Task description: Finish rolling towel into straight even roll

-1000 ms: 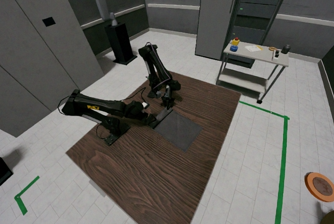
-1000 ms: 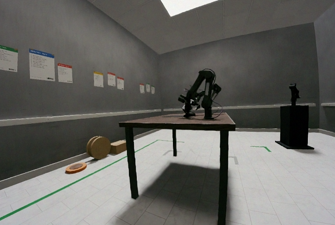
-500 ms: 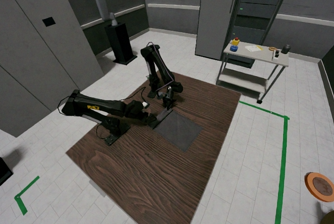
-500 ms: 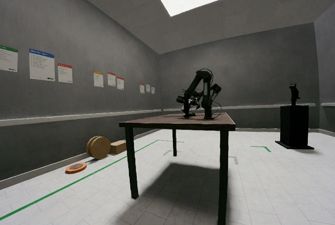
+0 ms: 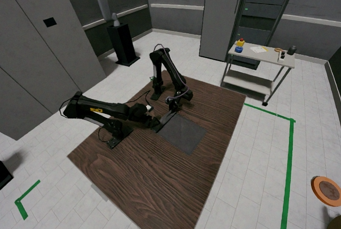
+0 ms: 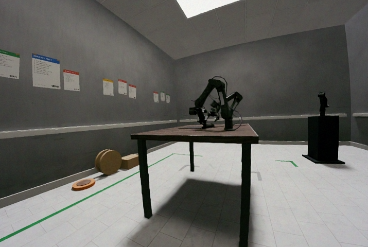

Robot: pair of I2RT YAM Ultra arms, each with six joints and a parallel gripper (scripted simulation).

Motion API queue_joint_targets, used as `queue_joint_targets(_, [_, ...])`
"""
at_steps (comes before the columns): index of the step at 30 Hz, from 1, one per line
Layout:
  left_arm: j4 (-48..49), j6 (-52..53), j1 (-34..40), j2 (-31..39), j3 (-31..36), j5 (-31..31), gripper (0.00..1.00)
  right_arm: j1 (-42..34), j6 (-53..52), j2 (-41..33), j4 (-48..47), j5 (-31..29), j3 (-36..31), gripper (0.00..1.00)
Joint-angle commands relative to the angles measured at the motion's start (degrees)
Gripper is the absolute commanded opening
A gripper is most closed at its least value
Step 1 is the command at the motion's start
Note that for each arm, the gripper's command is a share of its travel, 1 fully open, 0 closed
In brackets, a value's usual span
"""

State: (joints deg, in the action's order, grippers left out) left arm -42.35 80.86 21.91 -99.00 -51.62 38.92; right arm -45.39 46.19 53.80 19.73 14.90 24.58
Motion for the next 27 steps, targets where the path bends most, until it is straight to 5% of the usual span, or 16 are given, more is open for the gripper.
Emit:
queue_joint_targets(1, [-11.0,-0.3,-0.4,-4.8,-5.1,0.5,0.16,-0.9,-1.3,0.8,-2.2,-0.5,-0.5,0.98])
queue_joint_targets(17, [-34.7,1.6,-0.9,-22.6,-23.3,1.3,0.16,-1.0,-1.5,0.9,-2.4,-0.7,-0.6,0.98])
queue_joint_targets(27, [-41.0,2.5,-0.9,-27.7,-28.0,1.2,0.16,-1.0,-1.5,0.9,-2.4,-0.7,-0.6,0.98])
